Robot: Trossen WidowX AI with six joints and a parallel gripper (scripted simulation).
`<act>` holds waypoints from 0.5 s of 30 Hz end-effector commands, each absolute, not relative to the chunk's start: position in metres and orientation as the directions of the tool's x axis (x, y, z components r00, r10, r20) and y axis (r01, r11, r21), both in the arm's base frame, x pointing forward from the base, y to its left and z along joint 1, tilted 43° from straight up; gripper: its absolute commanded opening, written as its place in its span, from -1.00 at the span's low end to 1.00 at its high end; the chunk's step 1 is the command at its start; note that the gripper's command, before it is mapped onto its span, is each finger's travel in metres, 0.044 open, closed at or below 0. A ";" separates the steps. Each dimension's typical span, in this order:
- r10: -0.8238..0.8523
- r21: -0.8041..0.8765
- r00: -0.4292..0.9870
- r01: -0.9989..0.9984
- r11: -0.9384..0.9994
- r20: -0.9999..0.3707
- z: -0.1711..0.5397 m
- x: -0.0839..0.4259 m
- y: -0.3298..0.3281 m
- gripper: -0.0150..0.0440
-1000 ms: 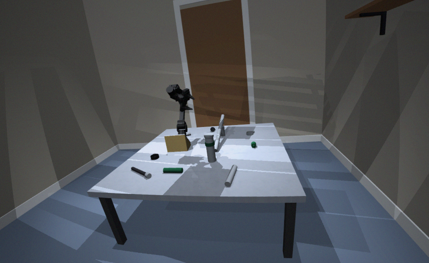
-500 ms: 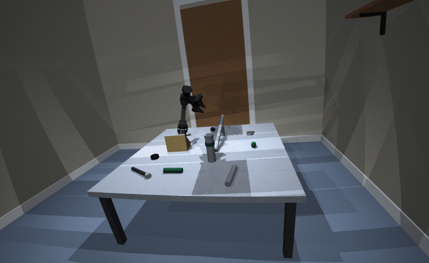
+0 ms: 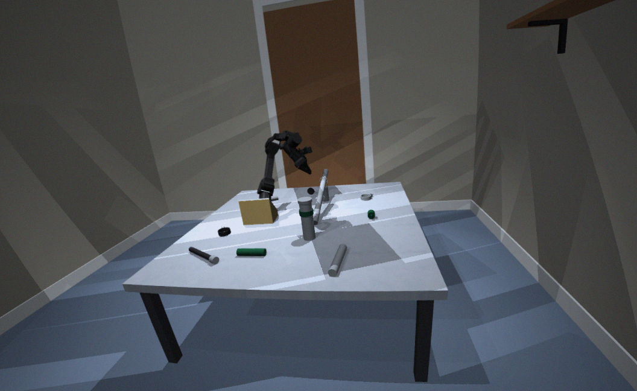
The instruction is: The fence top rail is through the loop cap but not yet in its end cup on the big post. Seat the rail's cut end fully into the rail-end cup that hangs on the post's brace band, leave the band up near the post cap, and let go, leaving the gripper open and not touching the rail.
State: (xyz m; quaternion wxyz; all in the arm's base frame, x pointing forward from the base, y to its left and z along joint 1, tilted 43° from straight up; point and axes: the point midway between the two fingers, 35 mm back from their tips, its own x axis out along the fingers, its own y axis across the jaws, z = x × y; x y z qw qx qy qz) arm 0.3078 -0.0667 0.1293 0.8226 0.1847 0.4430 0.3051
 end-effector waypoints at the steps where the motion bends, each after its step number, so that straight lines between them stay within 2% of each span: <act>1: 0.689 0.678 0.334 -0.171 0.715 -0.643 0.115 0.314 -0.037 1.00; 10: 0.689 0.673 0.333 -0.182 0.717 -0.644 0.114 0.314 -0.039 1.00; 15: 0.693 0.579 0.323 -0.387 0.718 -0.644 0.099 0.316 -0.056 1.00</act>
